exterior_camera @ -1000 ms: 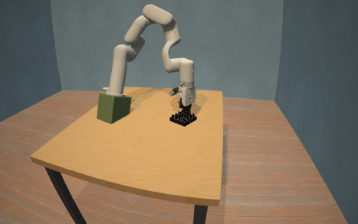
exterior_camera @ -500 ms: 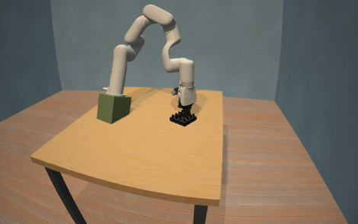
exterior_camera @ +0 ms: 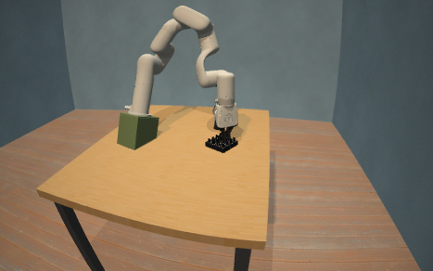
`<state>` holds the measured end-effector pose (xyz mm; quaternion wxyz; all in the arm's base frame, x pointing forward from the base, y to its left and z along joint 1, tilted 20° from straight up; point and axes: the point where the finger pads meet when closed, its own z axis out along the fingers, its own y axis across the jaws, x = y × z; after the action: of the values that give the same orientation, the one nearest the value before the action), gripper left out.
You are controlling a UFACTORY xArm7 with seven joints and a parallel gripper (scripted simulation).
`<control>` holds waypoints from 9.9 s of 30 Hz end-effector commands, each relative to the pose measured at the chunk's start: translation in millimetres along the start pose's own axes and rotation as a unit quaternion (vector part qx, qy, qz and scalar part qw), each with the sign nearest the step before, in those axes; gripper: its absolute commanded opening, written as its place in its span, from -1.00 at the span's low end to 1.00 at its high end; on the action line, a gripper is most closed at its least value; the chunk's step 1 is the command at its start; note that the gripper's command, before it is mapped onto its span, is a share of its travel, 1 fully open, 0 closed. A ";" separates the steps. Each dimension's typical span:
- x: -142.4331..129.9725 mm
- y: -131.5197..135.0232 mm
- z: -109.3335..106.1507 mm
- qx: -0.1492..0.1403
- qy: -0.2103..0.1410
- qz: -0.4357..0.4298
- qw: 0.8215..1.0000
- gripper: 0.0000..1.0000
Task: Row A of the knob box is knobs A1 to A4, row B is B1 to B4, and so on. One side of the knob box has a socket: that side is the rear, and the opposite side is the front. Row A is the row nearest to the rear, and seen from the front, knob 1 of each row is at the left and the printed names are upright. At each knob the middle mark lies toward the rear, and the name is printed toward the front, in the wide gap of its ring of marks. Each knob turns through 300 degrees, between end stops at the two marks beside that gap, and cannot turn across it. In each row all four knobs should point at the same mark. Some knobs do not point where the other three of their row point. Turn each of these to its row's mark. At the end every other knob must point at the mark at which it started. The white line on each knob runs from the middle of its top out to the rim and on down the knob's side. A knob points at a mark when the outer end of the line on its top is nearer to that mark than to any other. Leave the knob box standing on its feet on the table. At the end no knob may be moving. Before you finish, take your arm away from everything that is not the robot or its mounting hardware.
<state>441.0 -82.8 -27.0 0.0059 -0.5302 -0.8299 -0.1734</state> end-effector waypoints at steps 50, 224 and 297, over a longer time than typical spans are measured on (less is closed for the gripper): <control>-1.3 0.8 -1.2 0.000 -0.002 0.509 0.861 -0.84; -0.8 1.9 -58.1 0.001 -0.001 -0.317 0.949 -0.61; -1.3 0.9 -15.1 0.001 -0.001 -0.317 0.948 -0.61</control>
<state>438.4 -87.0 -13.0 -0.0476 -0.2396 -0.9555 -0.1651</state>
